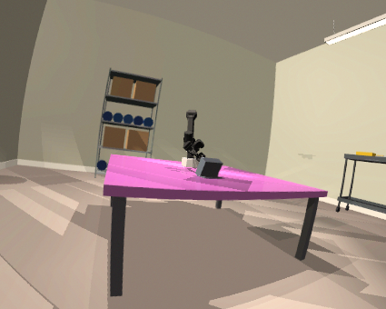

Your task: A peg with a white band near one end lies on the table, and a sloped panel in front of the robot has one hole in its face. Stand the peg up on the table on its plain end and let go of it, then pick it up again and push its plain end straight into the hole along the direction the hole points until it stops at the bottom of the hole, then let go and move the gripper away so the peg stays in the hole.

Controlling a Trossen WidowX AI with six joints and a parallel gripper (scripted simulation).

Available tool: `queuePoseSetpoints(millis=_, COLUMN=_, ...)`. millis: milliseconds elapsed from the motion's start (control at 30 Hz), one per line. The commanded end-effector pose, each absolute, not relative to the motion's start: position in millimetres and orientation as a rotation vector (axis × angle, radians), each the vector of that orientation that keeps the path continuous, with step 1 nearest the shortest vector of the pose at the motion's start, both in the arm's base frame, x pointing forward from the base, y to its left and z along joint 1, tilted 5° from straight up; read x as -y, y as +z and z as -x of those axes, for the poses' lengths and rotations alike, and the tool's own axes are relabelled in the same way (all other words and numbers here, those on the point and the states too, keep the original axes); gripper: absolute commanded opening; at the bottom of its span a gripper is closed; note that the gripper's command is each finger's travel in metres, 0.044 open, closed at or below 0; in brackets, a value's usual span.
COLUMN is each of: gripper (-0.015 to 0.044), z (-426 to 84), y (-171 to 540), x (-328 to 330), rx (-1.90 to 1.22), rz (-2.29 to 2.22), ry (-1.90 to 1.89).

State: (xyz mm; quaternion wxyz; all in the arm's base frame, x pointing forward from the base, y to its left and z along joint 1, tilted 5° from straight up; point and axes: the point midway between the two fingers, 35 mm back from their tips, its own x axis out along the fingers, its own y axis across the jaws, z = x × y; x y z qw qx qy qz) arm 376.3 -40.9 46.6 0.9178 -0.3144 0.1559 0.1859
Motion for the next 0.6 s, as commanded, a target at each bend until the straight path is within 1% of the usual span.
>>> queuePoseSetpoints(millis=0, gripper=0.044, z=-369.9, y=47.6, x=41.4, rx=-0.323, rz=0.649, ry=0.388)
queuePoseSetpoints(millis=567, gripper=0.044, z=-357.4, y=56.3, x=47.2, rx=-0.322, rz=0.648, ry=0.386)
